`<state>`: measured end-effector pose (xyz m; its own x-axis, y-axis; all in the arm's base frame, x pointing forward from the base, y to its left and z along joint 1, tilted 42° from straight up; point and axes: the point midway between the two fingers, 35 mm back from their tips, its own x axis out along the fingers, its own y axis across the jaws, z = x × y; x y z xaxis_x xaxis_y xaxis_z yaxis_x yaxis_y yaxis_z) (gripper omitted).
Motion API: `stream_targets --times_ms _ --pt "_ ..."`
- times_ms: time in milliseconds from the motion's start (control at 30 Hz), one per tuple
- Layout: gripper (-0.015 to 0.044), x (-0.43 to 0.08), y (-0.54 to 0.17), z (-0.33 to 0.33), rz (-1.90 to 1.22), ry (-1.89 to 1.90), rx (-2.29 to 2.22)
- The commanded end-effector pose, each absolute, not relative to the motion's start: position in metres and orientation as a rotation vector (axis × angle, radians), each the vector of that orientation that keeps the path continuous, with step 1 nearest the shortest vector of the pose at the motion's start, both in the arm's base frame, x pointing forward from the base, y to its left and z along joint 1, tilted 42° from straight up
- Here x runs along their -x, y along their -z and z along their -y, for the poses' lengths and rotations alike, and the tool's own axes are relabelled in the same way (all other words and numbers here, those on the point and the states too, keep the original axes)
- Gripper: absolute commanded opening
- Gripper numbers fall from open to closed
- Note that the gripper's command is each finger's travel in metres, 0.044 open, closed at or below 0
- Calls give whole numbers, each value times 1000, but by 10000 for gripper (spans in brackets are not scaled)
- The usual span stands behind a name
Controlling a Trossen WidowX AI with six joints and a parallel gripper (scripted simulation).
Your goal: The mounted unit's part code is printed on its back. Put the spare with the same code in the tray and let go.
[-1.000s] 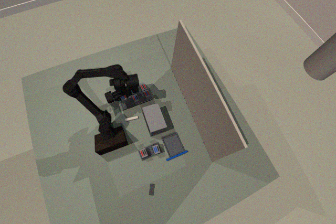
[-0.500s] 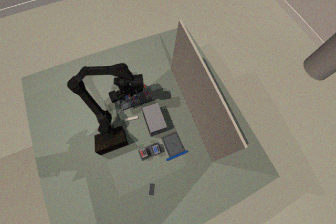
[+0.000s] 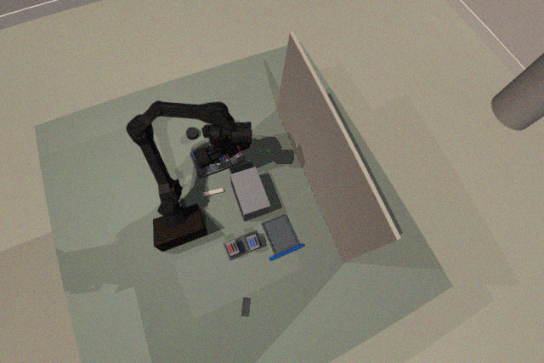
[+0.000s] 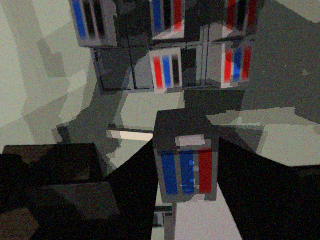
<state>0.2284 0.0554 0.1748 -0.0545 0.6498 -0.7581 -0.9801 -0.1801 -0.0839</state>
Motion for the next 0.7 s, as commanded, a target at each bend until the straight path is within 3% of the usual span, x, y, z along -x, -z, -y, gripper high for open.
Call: stream_targets --times_ms 0,667 --pt "0 -246 -169 -44 -554 -1587 822" --pt "0 -314 -125 15 -573 -1566 837"
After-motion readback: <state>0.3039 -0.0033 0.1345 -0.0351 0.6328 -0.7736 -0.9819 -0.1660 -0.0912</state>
